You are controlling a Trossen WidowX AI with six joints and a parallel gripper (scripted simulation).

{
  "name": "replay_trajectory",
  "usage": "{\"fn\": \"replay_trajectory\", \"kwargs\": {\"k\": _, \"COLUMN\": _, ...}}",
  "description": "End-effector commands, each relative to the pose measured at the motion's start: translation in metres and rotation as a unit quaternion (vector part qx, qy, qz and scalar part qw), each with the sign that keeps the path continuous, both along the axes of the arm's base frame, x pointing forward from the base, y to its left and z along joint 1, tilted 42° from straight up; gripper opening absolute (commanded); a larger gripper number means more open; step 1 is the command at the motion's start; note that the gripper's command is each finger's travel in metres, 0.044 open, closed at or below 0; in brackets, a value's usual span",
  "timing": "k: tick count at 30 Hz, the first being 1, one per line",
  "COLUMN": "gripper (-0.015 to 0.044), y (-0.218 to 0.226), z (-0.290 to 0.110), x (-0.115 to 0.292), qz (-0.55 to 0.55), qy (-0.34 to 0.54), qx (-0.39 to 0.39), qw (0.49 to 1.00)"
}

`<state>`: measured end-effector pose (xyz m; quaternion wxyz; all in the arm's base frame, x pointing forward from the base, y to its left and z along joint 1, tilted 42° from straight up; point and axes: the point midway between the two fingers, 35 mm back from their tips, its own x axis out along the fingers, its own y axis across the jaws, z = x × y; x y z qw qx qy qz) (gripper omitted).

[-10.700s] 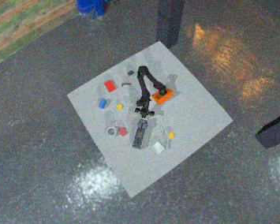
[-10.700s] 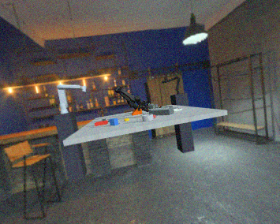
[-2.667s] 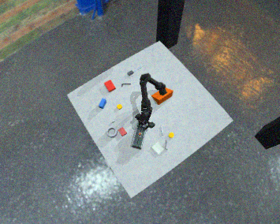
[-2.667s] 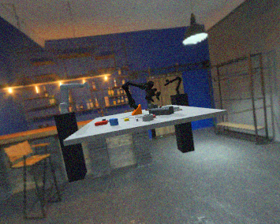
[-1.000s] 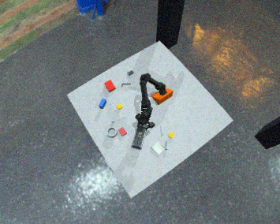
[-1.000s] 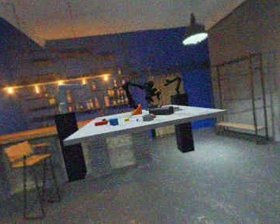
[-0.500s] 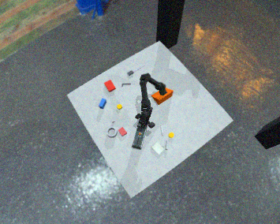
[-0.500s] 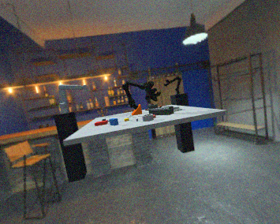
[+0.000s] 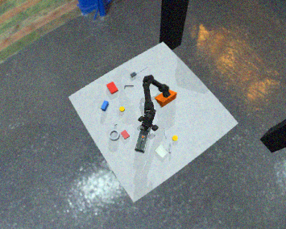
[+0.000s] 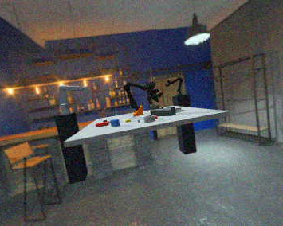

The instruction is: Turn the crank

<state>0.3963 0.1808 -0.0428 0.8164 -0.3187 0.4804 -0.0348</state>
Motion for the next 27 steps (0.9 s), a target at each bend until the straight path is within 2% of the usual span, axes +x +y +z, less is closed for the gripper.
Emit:
{"fn": "replay_trajectory", "kwargs": {"k": 1, "gripper": 0.0000, "y": -0.0001, "z": 0.0000, "x": 0.0000, "qz": 0.000, "qy": 0.000, "qx": 0.000, "qw": 1.000}}
{"fn": "replay_trajectory", "kwargs": {"k": 2, "gripper": 0.0000, "y": -0.0001, "z": 0.0000, "x": 0.0000, "qz": 0.000, "qy": 0.000, "qx": 0.000, "qw": 1.000}}
{"fn": "replay_trajectory", "kwargs": {"k": 19, "gripper": 0.0440, "y": -0.0001, "z": 0.0000, "x": 0.0000, "qz": 0.000, "qy": 0.000, "qx": 0.000, "qw": 1.000}}
{"fn": "replay_trajectory", "kwargs": {"k": 20, "gripper": 0.0440, "y": -0.0001, "z": 0.0000, "x": 0.0000, "qz": 0.000, "qy": 0.000, "qx": 0.000, "qw": 1.000}}
{"fn": "replay_trajectory", "kwargs": {"k": 27, "gripper": 0.0256, "y": -0.0001, "z": 0.0000, "x": 0.0000, "qz": 0.000, "qy": 0.000, "qx": 0.000, "qw": 1.000}}
